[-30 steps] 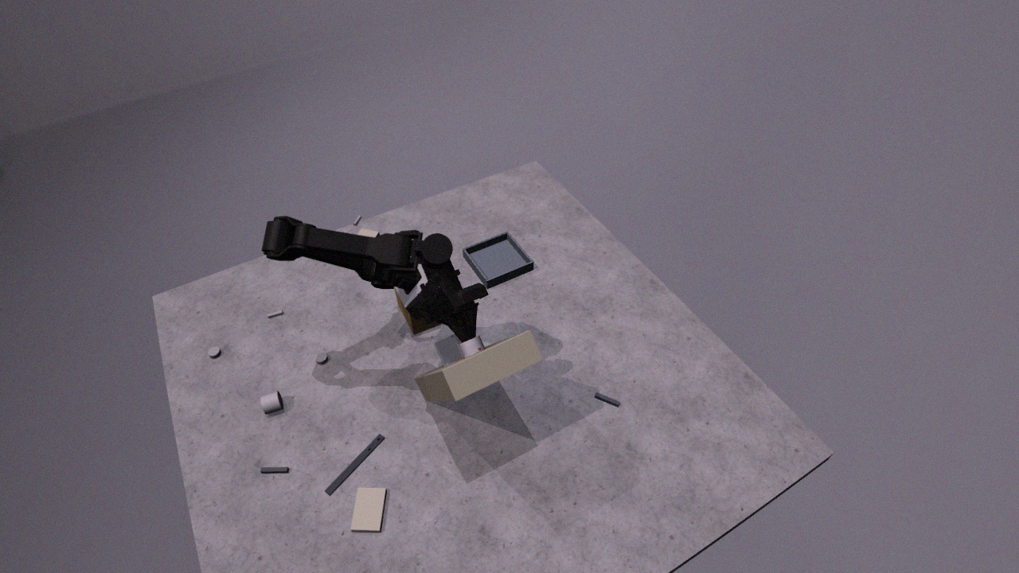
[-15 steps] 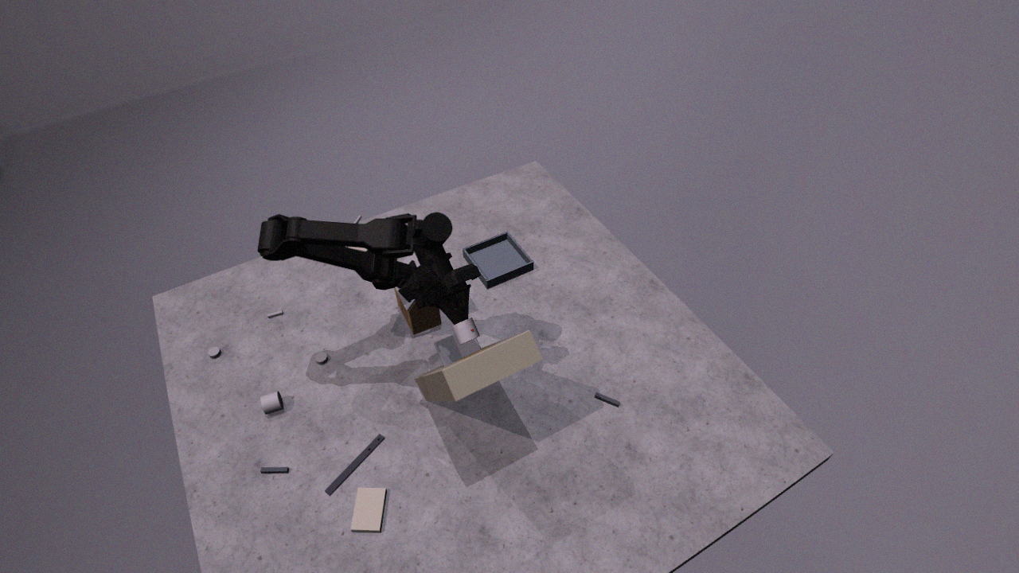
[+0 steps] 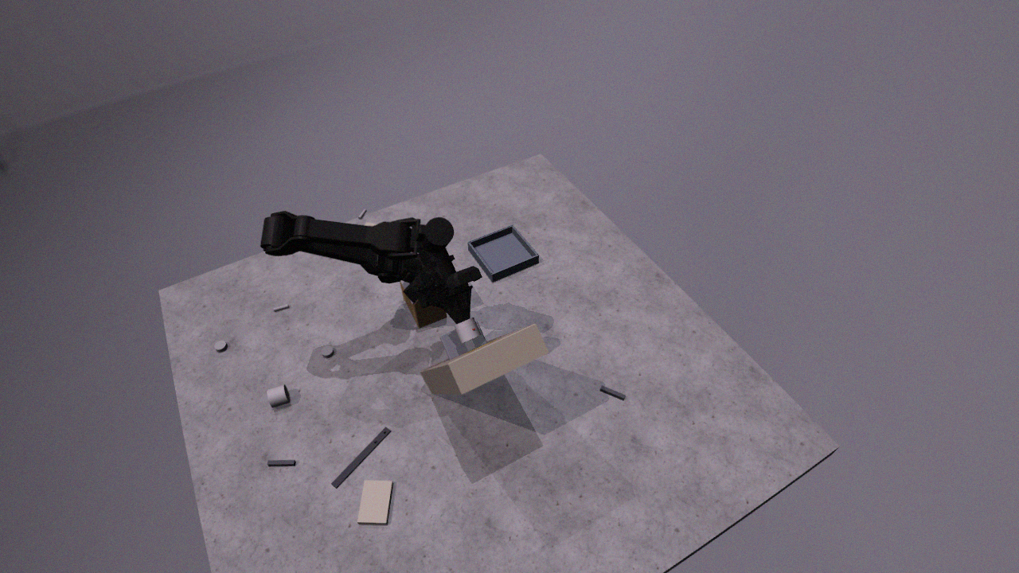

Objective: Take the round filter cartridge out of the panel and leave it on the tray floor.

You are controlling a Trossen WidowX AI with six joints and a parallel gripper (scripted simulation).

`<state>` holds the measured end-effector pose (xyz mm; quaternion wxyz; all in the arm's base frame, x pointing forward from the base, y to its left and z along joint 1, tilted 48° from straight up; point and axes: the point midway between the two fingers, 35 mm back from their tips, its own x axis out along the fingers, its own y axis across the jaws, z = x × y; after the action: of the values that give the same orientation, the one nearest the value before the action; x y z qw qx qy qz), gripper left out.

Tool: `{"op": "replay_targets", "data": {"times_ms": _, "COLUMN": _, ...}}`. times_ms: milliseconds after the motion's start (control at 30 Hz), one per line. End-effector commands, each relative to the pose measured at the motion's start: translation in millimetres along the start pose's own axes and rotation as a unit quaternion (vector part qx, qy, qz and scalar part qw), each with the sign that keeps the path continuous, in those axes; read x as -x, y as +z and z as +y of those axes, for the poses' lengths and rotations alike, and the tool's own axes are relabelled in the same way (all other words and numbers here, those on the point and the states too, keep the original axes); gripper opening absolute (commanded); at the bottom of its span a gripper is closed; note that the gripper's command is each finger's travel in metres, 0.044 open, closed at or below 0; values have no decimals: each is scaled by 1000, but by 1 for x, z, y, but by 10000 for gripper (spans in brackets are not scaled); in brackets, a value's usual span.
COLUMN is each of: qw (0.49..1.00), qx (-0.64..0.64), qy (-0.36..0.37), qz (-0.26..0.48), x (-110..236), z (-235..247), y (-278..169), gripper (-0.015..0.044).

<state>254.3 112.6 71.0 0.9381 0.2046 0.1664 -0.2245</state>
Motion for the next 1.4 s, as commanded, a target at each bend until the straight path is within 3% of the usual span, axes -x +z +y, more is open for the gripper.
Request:
{"op": "replay_targets", "data": {"times_ms": 0, "qw": 1000, "qx": -3, "qy": 3, "qz": 1, "x": -1, "z": -11, "y": -2, "gripper": 0}}
{"op": "replay_targets", "data": {"times_ms": 100, "qw": 1000, "qx": -3, "qy": 3, "qz": 1, "x": -1, "z": -19, "y": -4, "gripper": 0}}
{"op": "replay_targets", "data": {"times_ms": 267, "qw": 1000, "qx": 1, "qy": -1, "qz": 0, "x": -1, "z": -13, "y": -3, "gripper": 114}}
{"op": "replay_targets", "data": {"times_ms": 667, "qw": 1000, "qx": -3, "qy": 3, "qz": 1, "x": -1, "z": -17, "y": -4, "gripper": 114}}
{"op": "replay_targets", "data": {"times_ms": 900, "qw": 1000, "qx": -3, "qy": 3, "qz": 1, "x": 7, "z": 48, "y": 15, "gripper": 114}}
{"op": "replay_targets", "data": {"times_ms": 1033, "qw": 1000, "qx": -3, "qy": 3, "qz": 1, "x": 8, "z": 55, "y": 18, "gripper": 114}}
{"op": "replay_targets", "data": {"times_ms": 1367, "qw": 1000, "qx": -11, "qy": 8, "qz": 3, "x": 53, "z": 113, "y": 36, "gripper": 376}}
